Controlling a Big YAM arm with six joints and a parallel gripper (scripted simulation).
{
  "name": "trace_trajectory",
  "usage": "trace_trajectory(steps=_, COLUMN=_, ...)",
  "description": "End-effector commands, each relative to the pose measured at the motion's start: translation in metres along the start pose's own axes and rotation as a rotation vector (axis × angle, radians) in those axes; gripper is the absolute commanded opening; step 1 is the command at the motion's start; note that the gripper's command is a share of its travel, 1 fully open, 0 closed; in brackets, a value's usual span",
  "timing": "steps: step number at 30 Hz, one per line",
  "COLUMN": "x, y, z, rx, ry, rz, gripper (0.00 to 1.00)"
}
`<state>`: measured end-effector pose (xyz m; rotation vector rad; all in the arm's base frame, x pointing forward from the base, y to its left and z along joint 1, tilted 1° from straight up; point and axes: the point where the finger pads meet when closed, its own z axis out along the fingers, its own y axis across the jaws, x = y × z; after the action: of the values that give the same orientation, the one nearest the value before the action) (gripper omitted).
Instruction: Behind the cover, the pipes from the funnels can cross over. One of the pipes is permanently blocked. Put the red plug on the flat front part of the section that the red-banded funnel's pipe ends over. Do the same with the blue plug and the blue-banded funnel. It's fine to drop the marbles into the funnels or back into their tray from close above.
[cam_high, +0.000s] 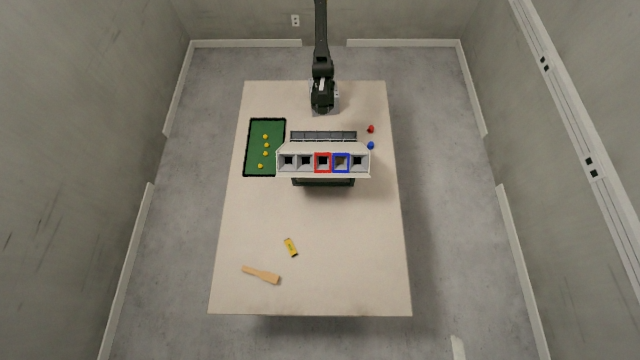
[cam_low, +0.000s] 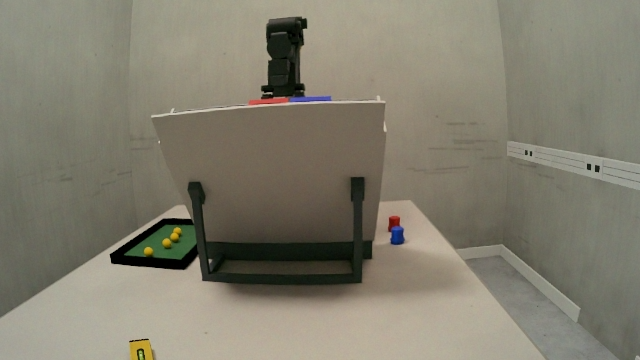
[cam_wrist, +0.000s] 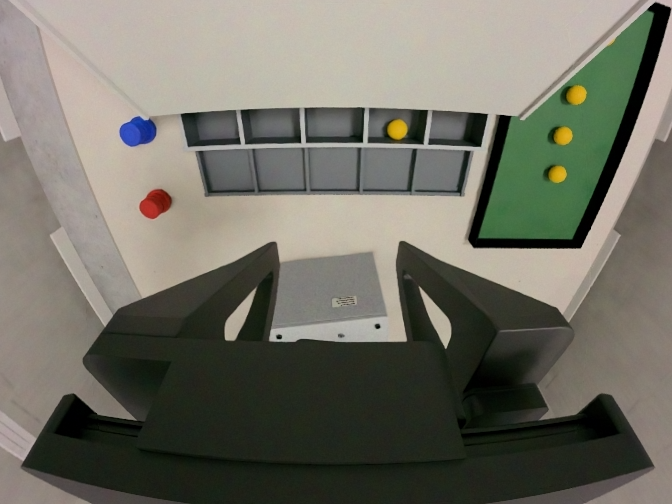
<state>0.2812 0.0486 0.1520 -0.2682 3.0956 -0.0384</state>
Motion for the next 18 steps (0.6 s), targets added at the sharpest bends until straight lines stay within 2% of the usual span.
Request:
trace_trajectory(steps=1, x=0.001, y=0.003, z=-0.008, rx=-0.004, ry=-0.019, rz=0.005, gripper=0.59)
trace_trajectory(steps=11, x=0.012, y=0.003, z=-0.001, rx=-0.005, ry=0.012, rz=0.005, gripper=0.59)
trace_trajectory(steps=18, x=0.004, y=0.000, z=-0.001, rx=-0.001, ry=0.001, rz=0.002, gripper=0.59)
